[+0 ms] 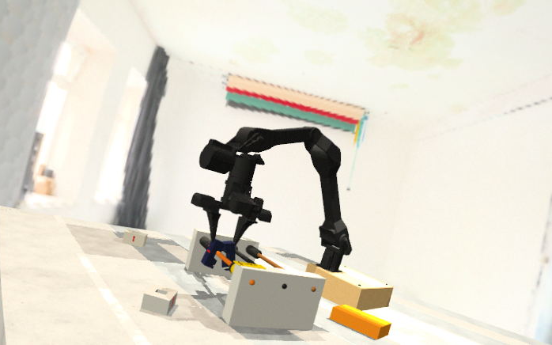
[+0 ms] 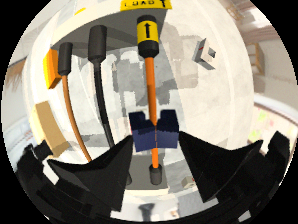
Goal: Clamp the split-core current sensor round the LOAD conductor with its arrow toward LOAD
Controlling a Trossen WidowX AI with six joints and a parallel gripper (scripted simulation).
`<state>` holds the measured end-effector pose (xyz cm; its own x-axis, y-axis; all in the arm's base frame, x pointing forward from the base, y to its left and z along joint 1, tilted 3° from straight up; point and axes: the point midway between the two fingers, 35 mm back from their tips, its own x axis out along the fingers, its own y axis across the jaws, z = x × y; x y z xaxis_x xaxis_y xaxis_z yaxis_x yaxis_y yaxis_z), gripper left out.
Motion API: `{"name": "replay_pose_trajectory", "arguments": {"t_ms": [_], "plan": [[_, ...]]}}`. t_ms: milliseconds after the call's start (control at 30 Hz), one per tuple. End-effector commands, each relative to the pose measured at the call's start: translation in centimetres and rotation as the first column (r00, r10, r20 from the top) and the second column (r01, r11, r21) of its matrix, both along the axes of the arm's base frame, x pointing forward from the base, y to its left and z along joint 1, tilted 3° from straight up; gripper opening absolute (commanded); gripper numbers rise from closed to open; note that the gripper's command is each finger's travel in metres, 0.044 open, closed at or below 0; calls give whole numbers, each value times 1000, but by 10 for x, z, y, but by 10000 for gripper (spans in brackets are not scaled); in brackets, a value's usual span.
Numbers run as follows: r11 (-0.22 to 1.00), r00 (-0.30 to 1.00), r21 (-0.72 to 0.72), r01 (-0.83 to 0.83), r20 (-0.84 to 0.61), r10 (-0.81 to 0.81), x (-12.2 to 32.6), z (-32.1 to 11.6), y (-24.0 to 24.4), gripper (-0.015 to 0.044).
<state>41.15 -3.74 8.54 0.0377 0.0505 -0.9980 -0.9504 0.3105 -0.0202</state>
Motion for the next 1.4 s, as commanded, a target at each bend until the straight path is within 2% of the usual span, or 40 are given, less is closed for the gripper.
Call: {"name": "replay_pose_trajectory", "arguments": {"t_ms": [0, 33, 600, 867, 1000, 1367], "plan": [[1000, 1000, 0, 0, 0, 0, 0, 1, 0, 0], [1000, 1000, 0, 0, 0, 0, 0, 1, 0, 0], [1000, 1000, 0, 0, 0, 0, 0, 1, 0, 440], [1000, 1000, 1, 0, -1, 0, 0, -2, 0, 440], [1000, 1000, 7, 2, -18, -2, 0, -35, 2, 440], [1000, 1000, 7, 2, -18, -2, 1, -41, 2, 440]]}}
